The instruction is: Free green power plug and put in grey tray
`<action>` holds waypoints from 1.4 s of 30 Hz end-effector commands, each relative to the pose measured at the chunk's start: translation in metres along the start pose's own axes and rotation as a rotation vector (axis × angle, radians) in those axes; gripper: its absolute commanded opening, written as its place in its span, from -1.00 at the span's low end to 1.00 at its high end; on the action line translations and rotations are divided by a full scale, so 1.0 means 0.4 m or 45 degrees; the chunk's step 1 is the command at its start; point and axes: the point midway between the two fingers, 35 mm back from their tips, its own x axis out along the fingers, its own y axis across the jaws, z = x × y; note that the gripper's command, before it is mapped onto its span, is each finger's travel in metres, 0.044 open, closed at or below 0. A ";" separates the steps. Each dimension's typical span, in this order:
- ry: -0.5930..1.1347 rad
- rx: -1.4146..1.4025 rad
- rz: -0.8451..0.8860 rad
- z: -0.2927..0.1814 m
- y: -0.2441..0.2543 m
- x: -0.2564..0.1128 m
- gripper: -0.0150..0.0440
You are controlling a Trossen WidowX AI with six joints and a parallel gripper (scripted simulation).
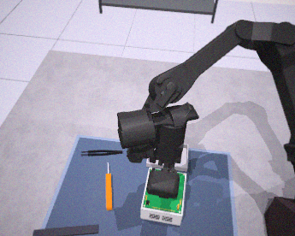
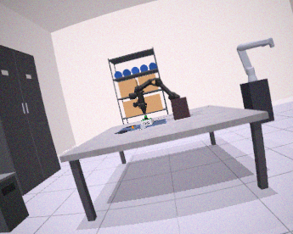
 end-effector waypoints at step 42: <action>-0.008 -0.008 0.133 0.001 -0.023 -0.051 -0.49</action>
